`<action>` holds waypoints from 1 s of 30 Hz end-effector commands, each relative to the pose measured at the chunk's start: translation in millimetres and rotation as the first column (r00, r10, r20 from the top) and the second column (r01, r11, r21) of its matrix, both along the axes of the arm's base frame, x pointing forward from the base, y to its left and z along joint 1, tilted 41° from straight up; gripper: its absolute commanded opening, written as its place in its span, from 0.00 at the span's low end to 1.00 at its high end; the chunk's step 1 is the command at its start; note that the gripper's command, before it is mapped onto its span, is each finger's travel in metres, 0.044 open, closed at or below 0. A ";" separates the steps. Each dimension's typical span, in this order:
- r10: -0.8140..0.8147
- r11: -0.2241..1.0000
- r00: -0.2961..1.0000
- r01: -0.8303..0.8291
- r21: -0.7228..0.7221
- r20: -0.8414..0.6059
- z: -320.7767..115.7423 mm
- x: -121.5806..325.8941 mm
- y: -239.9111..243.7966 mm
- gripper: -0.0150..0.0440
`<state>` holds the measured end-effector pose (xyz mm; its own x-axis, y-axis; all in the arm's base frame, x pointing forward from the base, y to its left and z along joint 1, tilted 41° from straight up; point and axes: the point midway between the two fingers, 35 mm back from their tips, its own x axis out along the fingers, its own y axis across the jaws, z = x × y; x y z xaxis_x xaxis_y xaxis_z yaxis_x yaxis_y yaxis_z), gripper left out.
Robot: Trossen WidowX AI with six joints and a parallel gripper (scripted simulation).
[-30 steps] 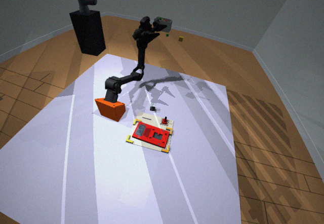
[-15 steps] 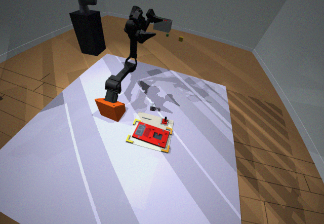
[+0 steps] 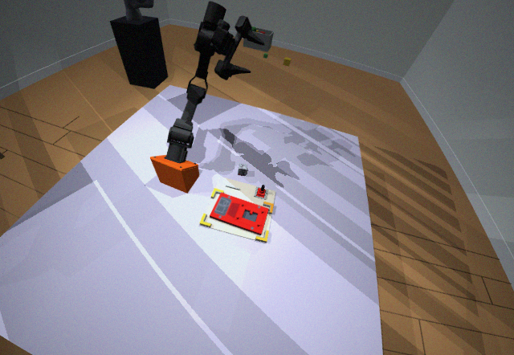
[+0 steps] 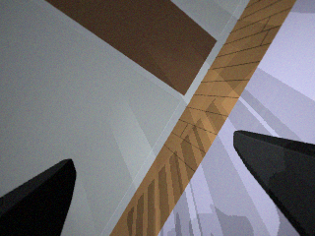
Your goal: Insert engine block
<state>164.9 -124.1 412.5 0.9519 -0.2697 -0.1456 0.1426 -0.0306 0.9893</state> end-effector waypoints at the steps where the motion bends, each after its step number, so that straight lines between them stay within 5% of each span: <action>1: 0.057 0.994 0.997 -0.053 0.092 -0.043 -23.3 14.1 -7.9 1.00; 30: 0.544 0.786 0.754 -0.306 0.536 -0.367 -176.3 101.2 43.7 1.00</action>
